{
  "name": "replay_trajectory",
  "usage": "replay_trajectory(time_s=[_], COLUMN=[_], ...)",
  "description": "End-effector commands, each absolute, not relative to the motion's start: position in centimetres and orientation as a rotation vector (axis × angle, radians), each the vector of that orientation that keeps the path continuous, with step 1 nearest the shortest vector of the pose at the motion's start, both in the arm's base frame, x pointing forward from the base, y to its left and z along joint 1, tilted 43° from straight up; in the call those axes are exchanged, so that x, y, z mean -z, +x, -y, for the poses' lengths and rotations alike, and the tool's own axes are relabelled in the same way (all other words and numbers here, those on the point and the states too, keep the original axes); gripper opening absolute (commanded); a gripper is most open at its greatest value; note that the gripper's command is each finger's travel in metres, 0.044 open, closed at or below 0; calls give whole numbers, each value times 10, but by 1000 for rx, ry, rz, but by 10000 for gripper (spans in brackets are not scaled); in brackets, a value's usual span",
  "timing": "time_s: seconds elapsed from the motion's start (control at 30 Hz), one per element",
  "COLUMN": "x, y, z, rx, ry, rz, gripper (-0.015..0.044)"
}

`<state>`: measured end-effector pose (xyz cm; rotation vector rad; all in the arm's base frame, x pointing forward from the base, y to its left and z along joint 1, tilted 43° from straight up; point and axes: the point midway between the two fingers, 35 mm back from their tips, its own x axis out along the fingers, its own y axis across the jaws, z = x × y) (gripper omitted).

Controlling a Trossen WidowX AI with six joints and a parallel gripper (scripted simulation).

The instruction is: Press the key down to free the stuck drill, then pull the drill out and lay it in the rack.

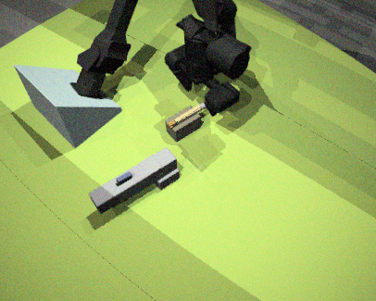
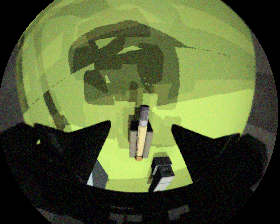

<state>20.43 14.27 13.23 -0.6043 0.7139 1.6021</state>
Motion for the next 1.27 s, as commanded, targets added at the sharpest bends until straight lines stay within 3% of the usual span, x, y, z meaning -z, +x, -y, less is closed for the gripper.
replay_trajectory(time_s=[0.0, 0.3, 0.67, 0.97, 1.23], x=[-146, -158, -239, -316, -379], y=[208, 219, 250, 208, 145], z=[-131, -114, 13, 99, 130], rx=[-1599, -1528, -927, -407, 39], ry=[-612, -623, -790, -962, -1138], rz=[-713, -678, -521, -527, -637], gripper=[440, 440, 440, 440, 440])
